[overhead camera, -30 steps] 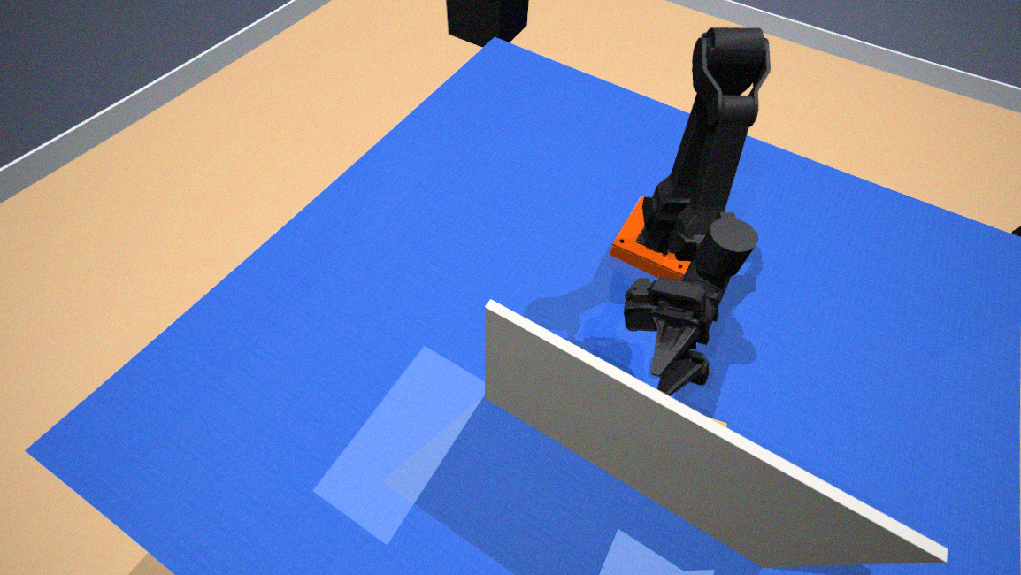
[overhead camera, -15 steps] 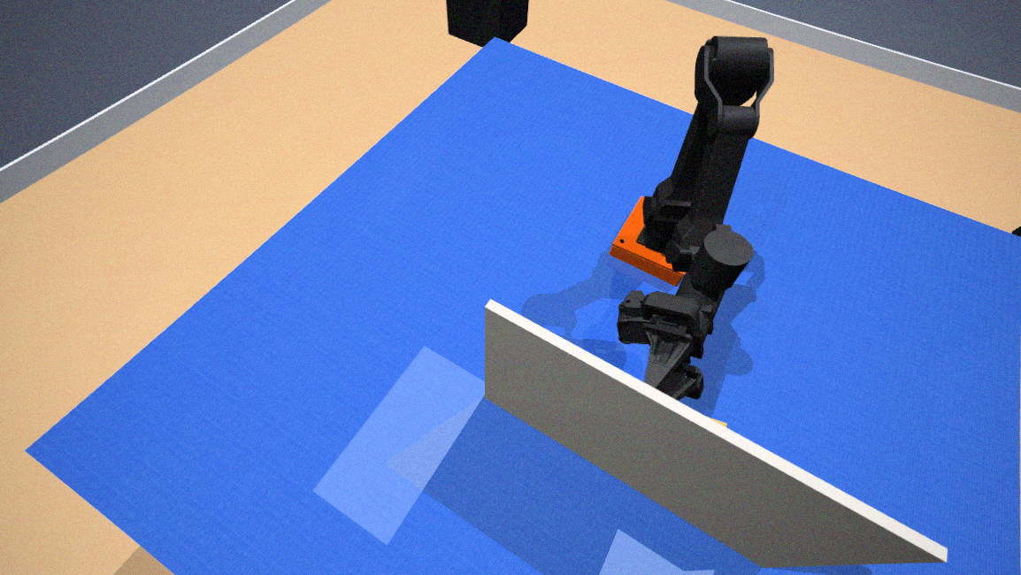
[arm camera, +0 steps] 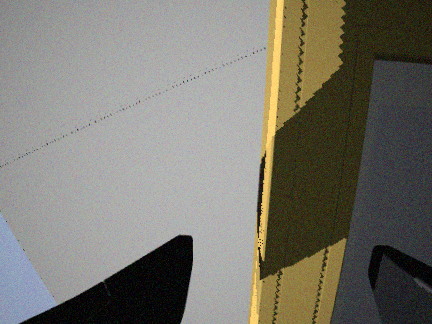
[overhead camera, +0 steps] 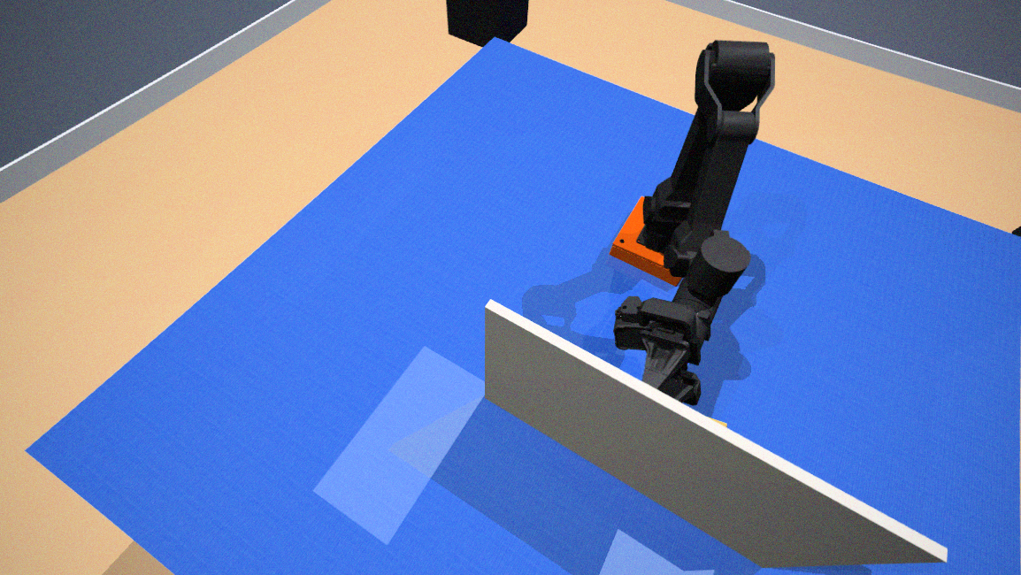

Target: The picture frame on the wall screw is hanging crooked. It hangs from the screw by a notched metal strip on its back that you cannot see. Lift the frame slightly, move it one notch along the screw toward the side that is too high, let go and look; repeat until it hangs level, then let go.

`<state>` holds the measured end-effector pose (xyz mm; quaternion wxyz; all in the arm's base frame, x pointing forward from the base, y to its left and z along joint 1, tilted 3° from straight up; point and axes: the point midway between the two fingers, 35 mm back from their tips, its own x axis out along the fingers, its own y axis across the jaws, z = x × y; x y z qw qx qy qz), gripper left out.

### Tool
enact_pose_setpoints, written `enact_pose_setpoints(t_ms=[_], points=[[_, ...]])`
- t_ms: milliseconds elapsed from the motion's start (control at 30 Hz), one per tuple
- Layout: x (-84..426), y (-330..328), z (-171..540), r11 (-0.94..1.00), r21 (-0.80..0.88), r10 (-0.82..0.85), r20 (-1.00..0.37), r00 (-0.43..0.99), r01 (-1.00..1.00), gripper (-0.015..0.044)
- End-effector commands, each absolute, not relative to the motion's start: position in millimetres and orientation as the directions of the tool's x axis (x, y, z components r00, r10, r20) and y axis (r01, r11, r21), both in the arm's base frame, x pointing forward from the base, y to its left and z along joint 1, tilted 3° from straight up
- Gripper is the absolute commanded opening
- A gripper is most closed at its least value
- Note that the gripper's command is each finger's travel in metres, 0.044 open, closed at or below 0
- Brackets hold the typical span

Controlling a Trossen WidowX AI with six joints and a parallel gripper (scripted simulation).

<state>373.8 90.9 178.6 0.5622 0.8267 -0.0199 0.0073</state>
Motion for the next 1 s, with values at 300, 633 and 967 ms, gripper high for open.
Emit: enact_pose_setpoints(t_ms=[300, 633, 967], points=[[374.4, 91.4, 178.3, -0.371, 0.928, -0.022, 0.034, 0.999, -0.04, 0.026], [374.4, 91.4, 178.3, -0.371, 0.928, -0.022, 0.034, 0.999, -0.04, 0.0181], [374.4, 91.4, 178.3, -0.371, 0.928, -0.022, 0.034, 0.999, -0.04, 0.0056]])
